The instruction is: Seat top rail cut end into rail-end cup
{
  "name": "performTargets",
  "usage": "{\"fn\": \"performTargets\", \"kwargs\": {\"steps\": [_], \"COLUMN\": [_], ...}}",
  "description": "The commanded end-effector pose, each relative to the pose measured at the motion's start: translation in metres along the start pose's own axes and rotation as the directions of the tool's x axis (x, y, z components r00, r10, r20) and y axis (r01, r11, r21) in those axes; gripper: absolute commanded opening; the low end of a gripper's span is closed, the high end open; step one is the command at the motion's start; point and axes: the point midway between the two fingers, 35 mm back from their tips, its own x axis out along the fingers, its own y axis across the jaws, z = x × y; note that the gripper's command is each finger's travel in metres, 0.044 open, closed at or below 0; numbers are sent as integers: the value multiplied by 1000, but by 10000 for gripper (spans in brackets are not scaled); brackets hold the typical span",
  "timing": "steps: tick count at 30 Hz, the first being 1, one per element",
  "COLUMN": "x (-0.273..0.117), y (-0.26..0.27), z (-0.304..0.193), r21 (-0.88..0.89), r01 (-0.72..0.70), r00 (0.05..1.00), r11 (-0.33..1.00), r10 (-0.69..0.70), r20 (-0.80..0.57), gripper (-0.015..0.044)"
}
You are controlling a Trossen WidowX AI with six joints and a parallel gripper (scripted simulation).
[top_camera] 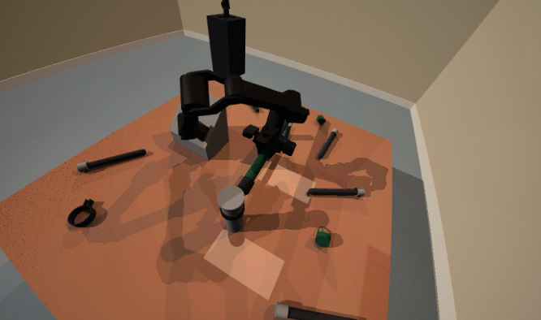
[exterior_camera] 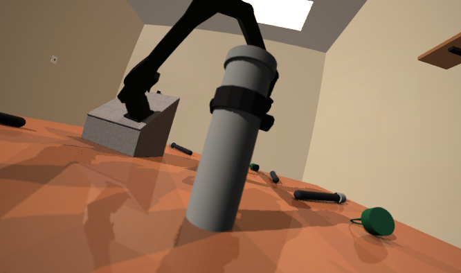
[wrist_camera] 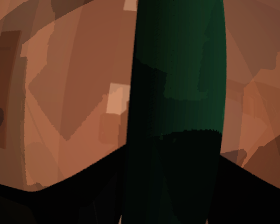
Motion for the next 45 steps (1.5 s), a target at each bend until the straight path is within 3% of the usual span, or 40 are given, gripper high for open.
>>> {"fn": "performTargets", "kwargs": {"steps": [1, 45], "x": [-4, -4], "y": [4, 9], "z": [8, 20], "r21": [-3, 0], "r01": [-20, 1], "r00": [1000, 1000], "r11": [1000, 1000], "r10": [20, -1], "r20": [18, 1], "gripper": [0, 0]}}
